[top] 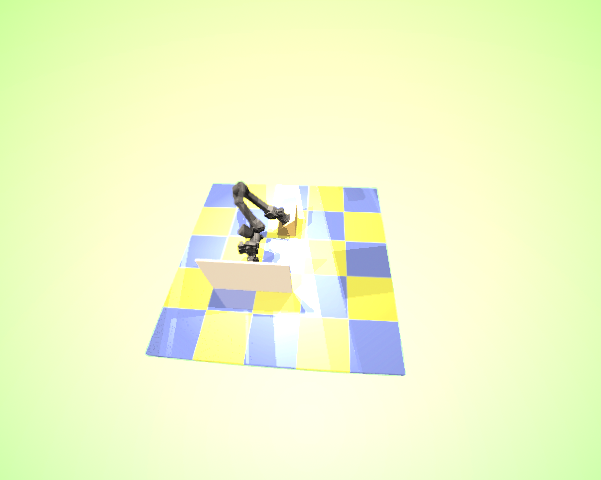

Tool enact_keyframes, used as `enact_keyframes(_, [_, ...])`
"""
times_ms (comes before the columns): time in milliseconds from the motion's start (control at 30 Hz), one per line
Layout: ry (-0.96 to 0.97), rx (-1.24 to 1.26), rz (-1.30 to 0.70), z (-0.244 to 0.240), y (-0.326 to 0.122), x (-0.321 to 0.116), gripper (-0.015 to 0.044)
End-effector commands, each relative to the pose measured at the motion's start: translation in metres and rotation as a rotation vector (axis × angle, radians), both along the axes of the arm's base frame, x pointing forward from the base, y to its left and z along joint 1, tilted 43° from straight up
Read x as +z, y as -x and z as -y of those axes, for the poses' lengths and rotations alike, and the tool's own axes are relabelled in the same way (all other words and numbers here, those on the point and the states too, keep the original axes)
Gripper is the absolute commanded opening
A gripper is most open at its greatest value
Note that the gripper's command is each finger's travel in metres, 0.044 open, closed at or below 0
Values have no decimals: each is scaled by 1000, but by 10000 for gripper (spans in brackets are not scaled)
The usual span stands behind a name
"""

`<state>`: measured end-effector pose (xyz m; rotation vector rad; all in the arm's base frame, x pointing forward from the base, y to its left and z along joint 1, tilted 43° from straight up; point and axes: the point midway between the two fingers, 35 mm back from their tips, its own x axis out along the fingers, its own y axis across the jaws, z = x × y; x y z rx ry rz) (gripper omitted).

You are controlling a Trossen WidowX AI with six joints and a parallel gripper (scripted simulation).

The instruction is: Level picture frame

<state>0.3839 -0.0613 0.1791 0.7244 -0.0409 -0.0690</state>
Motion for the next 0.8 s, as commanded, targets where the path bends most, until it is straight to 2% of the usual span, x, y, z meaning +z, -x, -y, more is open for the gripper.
enact_keyframes(0, [-27,-3,1,0,0,0,0])
enact_keyframes(567, [-115,-1,8,-1,0,2,0])
enact_keyframes(767, [-96,2,8,-1,0,1,157])
